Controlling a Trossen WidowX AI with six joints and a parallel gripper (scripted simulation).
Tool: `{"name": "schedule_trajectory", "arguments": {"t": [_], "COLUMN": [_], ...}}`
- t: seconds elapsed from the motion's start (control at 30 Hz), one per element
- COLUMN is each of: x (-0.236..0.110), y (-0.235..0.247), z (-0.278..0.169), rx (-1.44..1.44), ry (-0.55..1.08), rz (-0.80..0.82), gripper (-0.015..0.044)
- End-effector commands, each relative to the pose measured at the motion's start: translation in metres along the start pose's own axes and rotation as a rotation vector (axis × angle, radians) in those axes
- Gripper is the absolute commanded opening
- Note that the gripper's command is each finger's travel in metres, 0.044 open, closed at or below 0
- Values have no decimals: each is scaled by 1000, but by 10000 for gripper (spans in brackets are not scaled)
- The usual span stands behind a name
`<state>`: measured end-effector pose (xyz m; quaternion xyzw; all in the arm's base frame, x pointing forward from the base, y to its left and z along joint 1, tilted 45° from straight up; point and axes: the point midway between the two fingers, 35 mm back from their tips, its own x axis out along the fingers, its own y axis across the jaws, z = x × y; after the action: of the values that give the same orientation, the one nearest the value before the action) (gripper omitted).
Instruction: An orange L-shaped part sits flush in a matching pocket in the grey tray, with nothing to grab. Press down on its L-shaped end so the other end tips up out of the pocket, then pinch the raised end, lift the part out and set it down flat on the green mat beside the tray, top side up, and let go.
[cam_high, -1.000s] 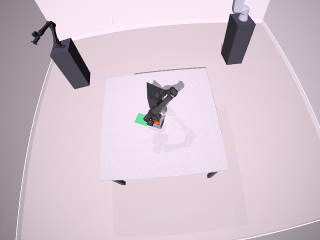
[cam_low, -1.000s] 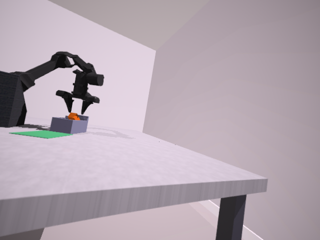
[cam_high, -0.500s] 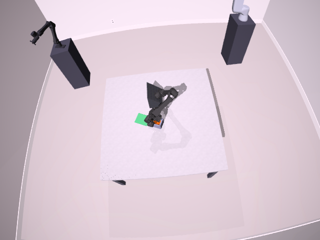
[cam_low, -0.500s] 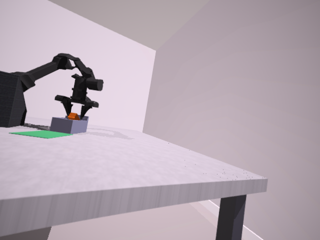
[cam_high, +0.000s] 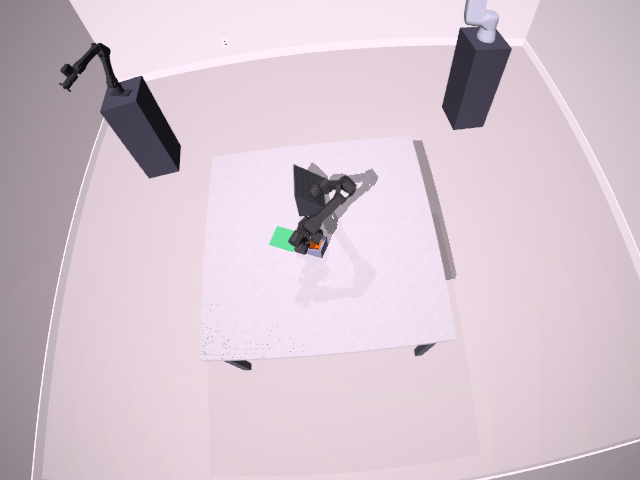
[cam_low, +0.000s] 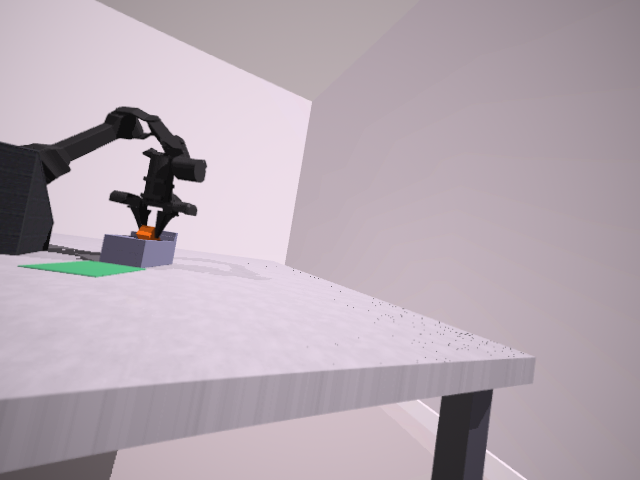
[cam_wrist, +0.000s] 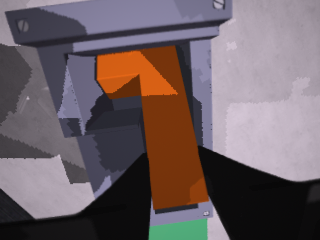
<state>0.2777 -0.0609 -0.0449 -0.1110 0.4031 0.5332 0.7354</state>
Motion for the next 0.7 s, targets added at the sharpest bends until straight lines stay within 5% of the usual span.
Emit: {"name": "schedule_trajectory", "arguments": {"t": [0.0, 0.1, 0.67], "x": [0, 0, -16], "y": [0, 0, 0], "z": [0, 0, -1], "rx": [-2, -2, 2], "ry": [0, 0, -1], "rz": [0, 0, 1], "gripper": [82, 3, 0]}}
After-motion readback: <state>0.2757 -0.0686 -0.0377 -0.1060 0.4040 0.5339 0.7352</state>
